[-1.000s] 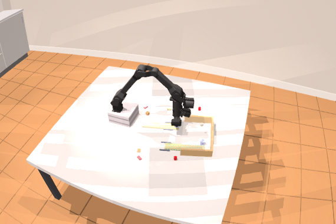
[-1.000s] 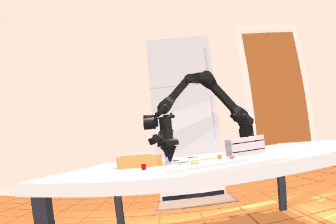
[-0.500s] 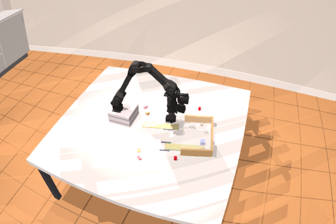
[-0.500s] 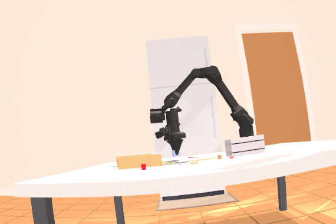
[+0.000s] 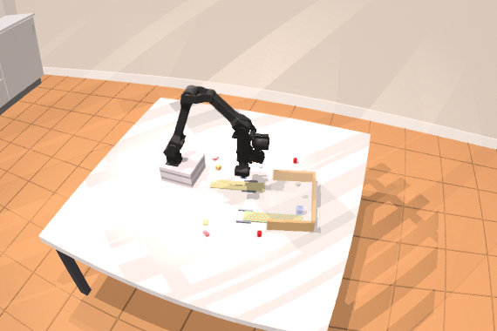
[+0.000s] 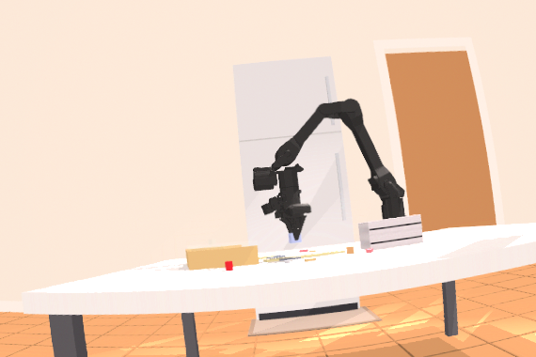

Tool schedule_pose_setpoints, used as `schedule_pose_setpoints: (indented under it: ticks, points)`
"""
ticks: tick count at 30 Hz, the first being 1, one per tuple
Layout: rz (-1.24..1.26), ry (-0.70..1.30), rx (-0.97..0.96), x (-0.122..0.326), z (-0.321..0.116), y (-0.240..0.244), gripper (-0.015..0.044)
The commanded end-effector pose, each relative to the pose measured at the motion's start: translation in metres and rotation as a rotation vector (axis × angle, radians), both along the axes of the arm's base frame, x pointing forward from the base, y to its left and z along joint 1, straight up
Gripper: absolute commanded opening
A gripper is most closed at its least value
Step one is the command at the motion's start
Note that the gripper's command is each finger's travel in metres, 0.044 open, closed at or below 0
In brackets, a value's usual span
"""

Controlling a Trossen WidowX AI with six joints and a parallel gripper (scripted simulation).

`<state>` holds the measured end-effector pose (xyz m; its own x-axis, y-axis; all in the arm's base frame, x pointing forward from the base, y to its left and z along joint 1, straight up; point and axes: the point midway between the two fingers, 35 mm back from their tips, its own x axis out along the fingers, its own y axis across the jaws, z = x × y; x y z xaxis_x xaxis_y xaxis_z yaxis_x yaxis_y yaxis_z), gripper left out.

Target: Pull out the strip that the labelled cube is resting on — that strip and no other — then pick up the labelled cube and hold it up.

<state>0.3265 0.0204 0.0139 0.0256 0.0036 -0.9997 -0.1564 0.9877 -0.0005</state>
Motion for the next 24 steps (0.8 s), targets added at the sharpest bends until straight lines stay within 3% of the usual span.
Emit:
schedule_pose_setpoints:
  ticks: [1, 6, 12, 24]
  points:
    - [-0.006, -0.006, -0.003, -0.013, 0.001, -0.001, 0.0]
    - [-0.006, -0.006, -0.003, -0.022, 0.002, -0.002, 0.0]
    - [-0.006, -0.006, -0.003, -0.023, 0.035, -0.002, 0.0]
    - [-0.006, -0.006, -0.003, -0.023, 0.037, -0.002, 0.0]
